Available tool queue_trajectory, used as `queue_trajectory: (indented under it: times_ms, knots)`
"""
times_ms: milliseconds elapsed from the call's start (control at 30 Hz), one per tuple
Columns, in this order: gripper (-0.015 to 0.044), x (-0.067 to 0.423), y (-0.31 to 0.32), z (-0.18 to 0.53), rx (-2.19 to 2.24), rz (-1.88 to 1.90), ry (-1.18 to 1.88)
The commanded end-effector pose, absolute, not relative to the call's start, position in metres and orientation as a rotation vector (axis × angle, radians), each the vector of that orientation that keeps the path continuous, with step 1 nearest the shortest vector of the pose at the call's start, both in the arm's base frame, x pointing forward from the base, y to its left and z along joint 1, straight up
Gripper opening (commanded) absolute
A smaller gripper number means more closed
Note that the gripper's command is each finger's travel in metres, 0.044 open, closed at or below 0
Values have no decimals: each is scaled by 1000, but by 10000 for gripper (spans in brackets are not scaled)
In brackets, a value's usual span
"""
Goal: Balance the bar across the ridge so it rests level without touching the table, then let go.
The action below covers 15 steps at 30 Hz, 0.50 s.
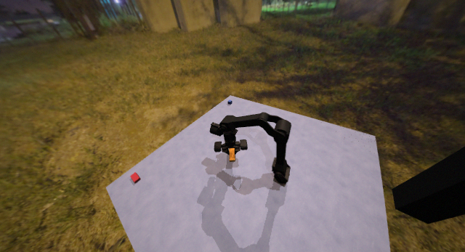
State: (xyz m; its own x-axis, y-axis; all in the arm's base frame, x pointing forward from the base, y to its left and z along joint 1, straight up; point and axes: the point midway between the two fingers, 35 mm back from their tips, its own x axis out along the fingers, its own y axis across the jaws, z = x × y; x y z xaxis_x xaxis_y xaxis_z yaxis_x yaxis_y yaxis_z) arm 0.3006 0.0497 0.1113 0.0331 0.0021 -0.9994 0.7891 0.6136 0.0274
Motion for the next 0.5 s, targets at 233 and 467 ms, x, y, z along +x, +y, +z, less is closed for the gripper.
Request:
queue_trajectory:
  times_ms: [233, 467]
  knots:
    - [0, 300, 50, 110, 727, -699, 1425]
    - [0, 300, 50, 110, 727, -699, 1425]
